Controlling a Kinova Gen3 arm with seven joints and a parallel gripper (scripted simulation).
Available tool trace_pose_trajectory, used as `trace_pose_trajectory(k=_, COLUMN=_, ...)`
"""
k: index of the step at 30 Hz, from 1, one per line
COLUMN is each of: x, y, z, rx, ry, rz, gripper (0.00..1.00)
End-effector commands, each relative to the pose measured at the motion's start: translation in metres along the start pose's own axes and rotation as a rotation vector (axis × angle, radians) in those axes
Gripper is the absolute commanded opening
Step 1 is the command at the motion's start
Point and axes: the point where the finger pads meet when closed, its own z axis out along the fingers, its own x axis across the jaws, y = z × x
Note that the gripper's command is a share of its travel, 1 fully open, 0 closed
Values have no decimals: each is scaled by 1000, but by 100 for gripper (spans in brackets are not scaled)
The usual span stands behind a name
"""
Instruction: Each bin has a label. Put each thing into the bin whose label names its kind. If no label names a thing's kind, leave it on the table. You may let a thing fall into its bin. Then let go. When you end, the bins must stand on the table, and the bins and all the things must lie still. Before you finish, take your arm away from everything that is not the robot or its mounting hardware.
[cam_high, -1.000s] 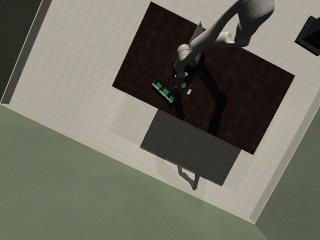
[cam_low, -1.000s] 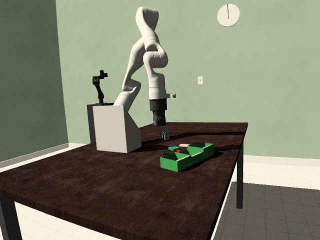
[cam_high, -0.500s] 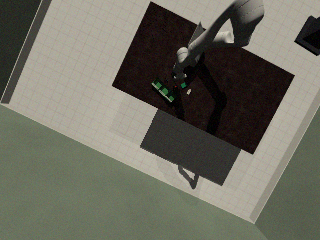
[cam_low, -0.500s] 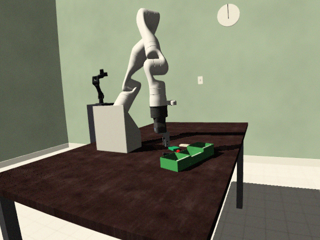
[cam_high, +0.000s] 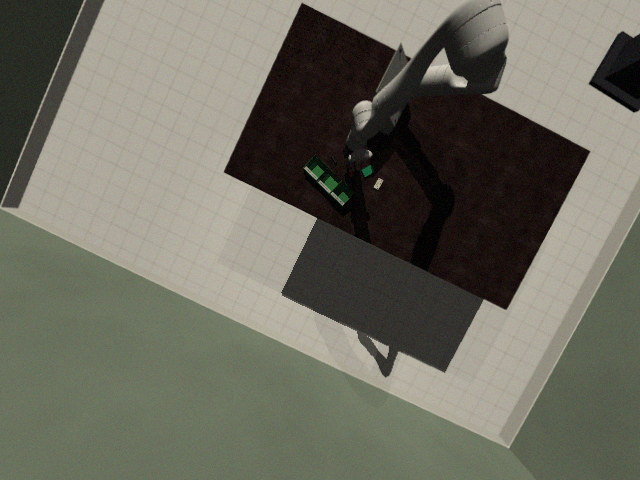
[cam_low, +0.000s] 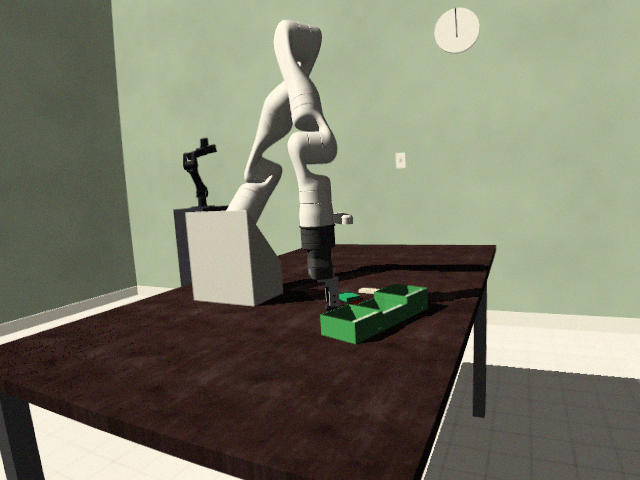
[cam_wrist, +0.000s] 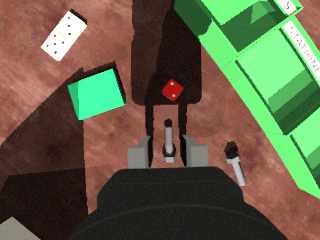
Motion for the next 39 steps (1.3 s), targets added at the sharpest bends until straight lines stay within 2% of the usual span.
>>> trace_pose_trajectory(k=1, x=1, y=0, z=0, rx=0, ry=1, rz=0, gripper=62)
trace_pose_trajectory(k=6, x=2, y=0, z=0, rx=0, ry=1, rz=0, gripper=62)
trace_pose_trajectory(k=15, x=2, y=0, z=12, rx=0, ry=1, rz=1, gripper=62)
trace_pose_trajectory(k=29, x=3, y=-1, z=12, rx=0, ry=1, rz=0, gripper=62)
trace_pose_trajectory(k=30, x=3, y=-1, z=12, rx=0, ry=1, rz=0, gripper=32)
trace_pose_trajectory(k=39, x=3, y=-1, z=12, rx=0, ry=1, rz=0, gripper=32)
